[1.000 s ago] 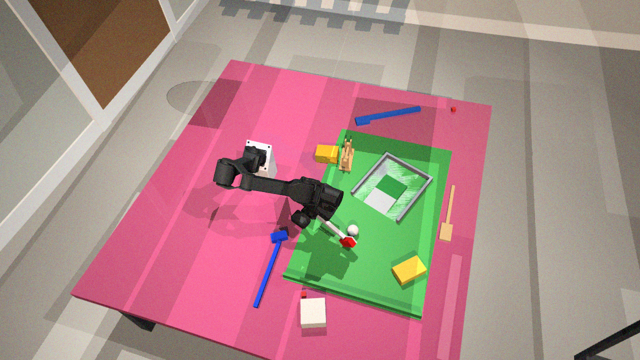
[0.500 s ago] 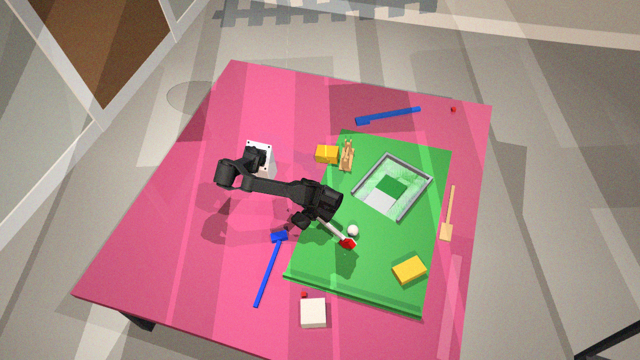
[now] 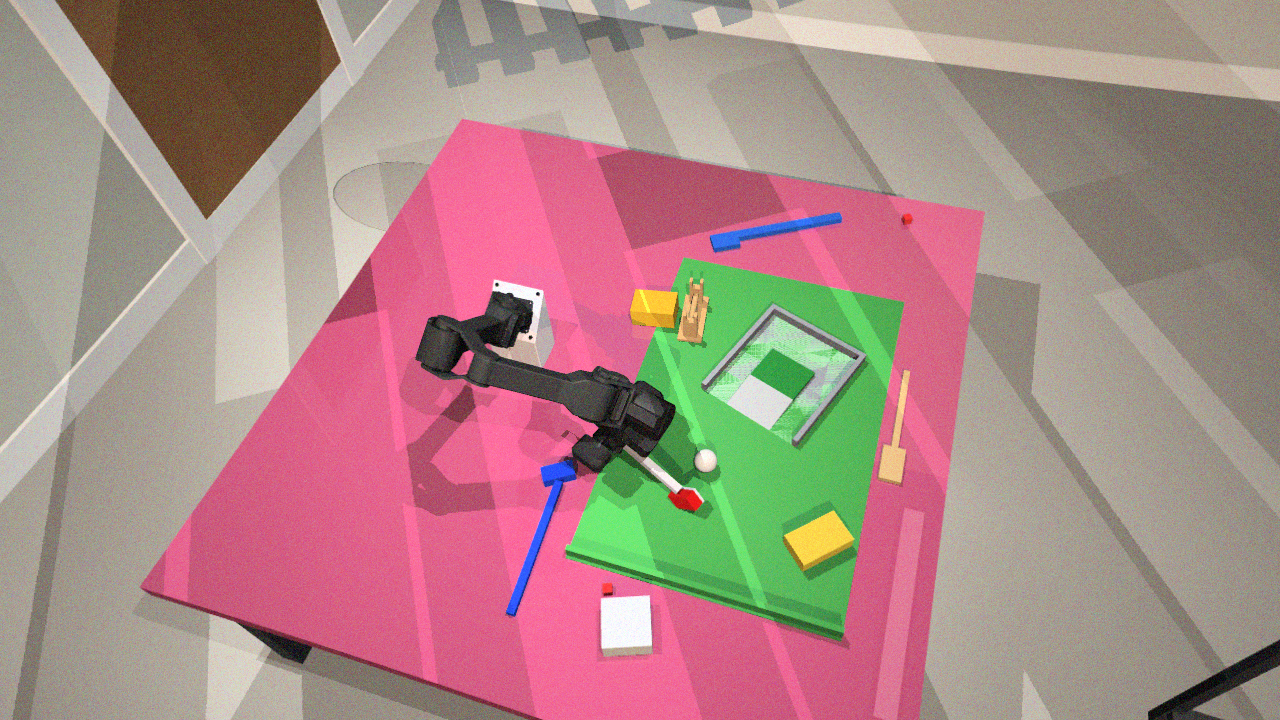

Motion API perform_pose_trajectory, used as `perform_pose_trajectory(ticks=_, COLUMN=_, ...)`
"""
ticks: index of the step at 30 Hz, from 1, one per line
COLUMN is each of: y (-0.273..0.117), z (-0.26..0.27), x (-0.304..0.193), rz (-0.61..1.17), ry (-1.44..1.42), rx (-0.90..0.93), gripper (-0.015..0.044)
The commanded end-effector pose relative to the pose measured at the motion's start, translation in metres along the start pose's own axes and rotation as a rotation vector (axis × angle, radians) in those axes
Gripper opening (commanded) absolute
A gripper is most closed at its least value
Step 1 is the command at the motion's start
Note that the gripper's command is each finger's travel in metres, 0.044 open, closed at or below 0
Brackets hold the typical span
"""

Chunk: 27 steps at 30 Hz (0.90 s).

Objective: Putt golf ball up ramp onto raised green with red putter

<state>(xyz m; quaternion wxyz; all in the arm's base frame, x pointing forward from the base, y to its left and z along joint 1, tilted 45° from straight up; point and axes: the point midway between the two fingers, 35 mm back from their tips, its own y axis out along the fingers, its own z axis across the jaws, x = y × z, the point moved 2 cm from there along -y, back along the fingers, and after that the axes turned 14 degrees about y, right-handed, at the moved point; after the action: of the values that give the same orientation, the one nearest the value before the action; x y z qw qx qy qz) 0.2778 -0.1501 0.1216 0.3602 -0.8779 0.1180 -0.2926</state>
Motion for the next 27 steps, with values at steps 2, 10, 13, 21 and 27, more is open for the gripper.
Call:
perform_pose_trajectory(ticks=2, y=0.000, z=0.011, x=-0.001, rz=0.001, ry=0.000, rx=0.004, gripper=0.0000)
perform_pose_trajectory(ticks=10, y=-0.001, z=0.122, x=-0.031, rz=0.002, ry=-0.006, rx=0.014, gripper=0.0000)
perform_pose_trajectory(ticks=13, y=-0.002, z=0.131, x=-0.035, rz=0.000, ry=-0.006, rx=0.013, gripper=0.0000)
perform_pose_trajectory(ticks=21, y=-0.023, z=0.133, x=-0.034, rz=0.002, ry=-0.007, rx=0.016, gripper=0.0000)
perform_pose_trajectory(ticks=27, y=-0.060, z=0.131, x=-0.035, rz=0.002, ry=-0.007, rx=0.015, gripper=0.0000)
